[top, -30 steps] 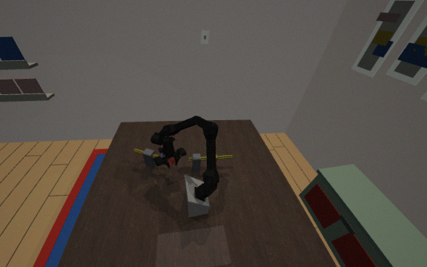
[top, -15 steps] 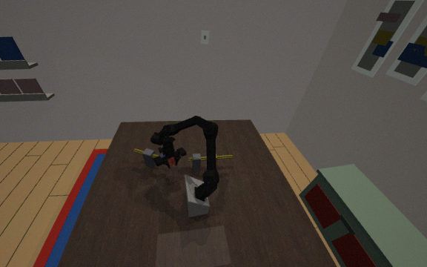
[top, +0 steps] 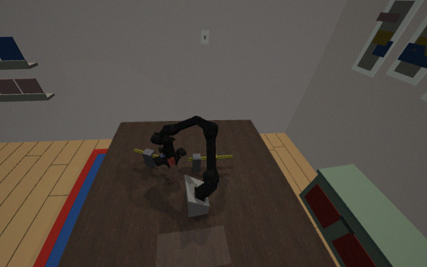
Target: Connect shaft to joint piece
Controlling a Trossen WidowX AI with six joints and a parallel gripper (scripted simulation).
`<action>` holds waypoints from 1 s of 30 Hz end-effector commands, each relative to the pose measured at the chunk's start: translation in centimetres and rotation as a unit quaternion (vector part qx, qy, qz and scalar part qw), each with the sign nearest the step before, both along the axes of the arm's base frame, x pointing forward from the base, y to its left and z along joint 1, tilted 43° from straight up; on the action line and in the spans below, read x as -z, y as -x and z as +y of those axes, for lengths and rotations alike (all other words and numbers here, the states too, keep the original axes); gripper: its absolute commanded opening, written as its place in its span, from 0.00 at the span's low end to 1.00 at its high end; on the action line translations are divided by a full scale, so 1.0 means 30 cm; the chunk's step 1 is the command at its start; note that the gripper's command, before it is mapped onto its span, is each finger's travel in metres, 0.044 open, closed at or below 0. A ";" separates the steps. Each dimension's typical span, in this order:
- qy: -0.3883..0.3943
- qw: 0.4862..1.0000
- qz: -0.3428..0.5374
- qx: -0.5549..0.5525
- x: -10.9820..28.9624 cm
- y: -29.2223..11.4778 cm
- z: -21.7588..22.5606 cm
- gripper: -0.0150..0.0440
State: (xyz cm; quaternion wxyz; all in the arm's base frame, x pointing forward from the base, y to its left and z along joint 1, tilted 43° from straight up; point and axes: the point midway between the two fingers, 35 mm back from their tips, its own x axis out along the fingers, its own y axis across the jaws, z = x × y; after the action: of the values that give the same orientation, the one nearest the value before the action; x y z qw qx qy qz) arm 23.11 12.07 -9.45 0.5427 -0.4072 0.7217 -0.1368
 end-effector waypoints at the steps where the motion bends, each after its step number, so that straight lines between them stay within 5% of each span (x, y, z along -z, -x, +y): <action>1: 0.000 1.000 0.000 0.000 0.000 0.000 0.000 0.50; 5: 0.000 1.000 0.000 0.000 0.000 0.000 0.000 0.50; 11: 0.000 1.000 0.000 0.000 0.000 0.000 0.000 0.25; 30: -0.023 0.990 0.047 -0.133 -0.011 -0.014 -0.039 0.25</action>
State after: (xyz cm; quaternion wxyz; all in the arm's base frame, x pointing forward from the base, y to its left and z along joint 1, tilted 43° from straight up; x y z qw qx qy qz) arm 23.43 11.10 -9.15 0.5320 -0.4812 0.6952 -0.0464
